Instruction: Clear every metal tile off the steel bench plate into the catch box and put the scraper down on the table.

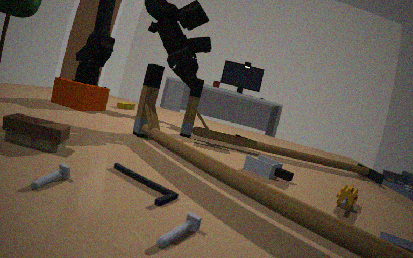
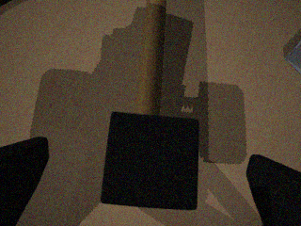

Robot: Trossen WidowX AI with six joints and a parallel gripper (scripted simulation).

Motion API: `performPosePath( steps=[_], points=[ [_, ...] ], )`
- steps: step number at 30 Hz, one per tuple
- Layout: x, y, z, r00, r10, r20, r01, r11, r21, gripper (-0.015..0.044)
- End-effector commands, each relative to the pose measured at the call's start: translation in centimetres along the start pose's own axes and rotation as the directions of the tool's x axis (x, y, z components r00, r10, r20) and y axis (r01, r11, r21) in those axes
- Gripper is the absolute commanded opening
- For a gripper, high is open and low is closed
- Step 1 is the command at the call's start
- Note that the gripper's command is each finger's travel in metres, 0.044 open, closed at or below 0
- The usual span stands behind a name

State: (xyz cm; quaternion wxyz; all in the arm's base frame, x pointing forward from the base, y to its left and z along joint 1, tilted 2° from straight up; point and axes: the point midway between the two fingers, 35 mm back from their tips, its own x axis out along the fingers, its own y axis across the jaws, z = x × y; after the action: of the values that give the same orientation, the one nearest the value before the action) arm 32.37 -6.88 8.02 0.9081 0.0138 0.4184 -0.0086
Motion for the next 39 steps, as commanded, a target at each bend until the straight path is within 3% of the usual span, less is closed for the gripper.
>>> performPosePath(
  steps=[1, 14, 27, 33, 35, 39],
  points=[
    [0.8, 0.0, -0.1, 1.000, -0.002, -0.001, 0.002, 1.000, 0.003, 0.0440],
    [2.8, 0.1, -0.3, 1.000, -0.002, 0.000, 0.002, 1.000, 0.004, 0.0440],
    [2.3, 0.1, -0.2, 1.000, 0.000, 0.000, 0.000, 1.000, 0.000, 0.0099],
    [2.3, 0.1, -0.2, 1.000, 0.000, 0.000, 0.000, 1.000, 0.000, 0.0059],
    [2.3, 0.1, -0.2, 1.000, 0.000, 0.000, 0.000, 1.000, 0.000, 0.0006],
    [2.1, 0.1, -0.1, 1.000, 0.000, 0.001, 0.000, 1.000, 0.000, 0.0000]
  ],
)
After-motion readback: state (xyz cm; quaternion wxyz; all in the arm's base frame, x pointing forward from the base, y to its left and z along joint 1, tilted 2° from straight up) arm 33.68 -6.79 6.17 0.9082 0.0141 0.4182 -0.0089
